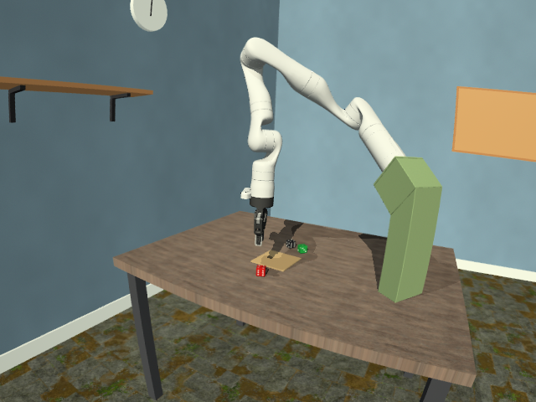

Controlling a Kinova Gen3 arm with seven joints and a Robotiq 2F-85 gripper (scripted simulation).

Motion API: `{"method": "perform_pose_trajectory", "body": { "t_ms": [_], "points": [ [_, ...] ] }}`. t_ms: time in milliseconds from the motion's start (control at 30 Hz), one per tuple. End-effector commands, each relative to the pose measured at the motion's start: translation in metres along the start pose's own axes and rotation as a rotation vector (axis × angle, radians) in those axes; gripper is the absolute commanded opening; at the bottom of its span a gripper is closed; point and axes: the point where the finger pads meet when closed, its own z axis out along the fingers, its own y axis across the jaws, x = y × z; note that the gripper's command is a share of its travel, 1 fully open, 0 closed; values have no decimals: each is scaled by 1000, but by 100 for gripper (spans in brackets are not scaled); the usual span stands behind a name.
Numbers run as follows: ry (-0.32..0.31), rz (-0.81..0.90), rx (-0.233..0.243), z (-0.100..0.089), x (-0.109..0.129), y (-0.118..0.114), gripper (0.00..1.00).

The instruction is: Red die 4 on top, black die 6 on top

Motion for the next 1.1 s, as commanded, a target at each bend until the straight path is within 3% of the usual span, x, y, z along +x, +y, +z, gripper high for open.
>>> {"method": "perform_pose_trajectory", "body": {
  "t_ms": [0, 133, 167, 667, 900, 1067],
  "points": [
    [2, 1, 3, -1, 2, -1, 46],
    [2, 1, 4, -1, 2, -1, 46],
    [2, 1, 4, -1, 2, -1, 100],
    [3, -19, 4, -1, 2, -2, 100],
    [8, -134, 6, 1, 3, -3, 100],
    [15, -366, 9, 5, 4, -5, 100]
  ]
}}
